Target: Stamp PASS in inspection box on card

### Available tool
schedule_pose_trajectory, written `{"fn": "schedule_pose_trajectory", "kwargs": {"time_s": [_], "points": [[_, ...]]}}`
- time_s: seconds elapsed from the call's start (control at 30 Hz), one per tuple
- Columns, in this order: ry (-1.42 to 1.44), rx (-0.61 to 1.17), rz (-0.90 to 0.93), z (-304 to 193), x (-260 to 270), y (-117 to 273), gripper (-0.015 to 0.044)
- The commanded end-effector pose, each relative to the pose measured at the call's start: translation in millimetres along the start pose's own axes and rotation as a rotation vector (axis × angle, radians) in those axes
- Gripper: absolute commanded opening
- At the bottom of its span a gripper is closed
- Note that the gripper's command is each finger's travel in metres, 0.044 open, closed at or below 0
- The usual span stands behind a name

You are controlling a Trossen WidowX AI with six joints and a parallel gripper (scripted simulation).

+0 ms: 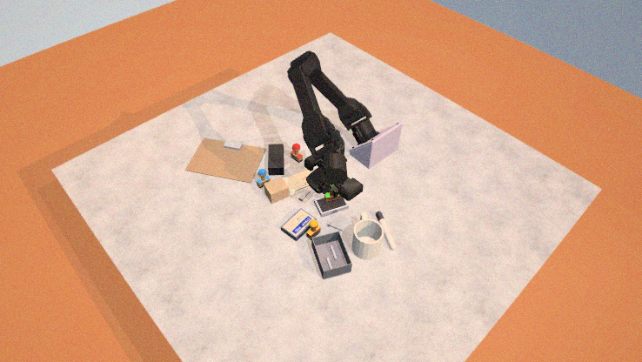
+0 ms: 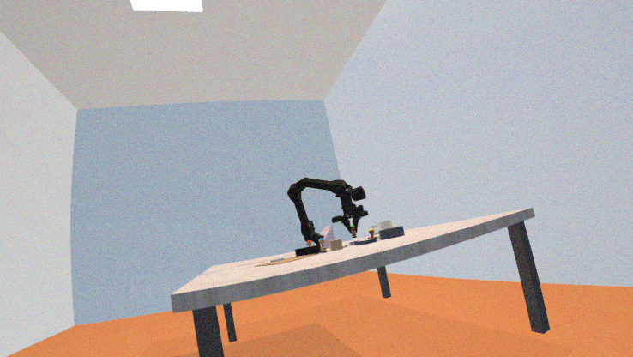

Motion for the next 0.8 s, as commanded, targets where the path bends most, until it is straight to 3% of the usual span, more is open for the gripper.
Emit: {"fn": "schedule_pose_trajectory", "kwargs": {"time_s": [0.0, 0.77], "points": [[0.007, 0.001, -0.005, -0.5, -0.8, -3.8, 0.0000], [0.007, 0.001, -0.008, -1.6, -1.9, -18.3, 0.0000]]}}
Point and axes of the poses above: the point midway between the two fingers, 35 mm back from their tips, its own y axis back along the fingers, its own x axis across the jaws, z = x × y, the point moved 1 cm from there along y, back along the fingers, and after that the axes turned 2 degrees about y, right-handed, at the moved point
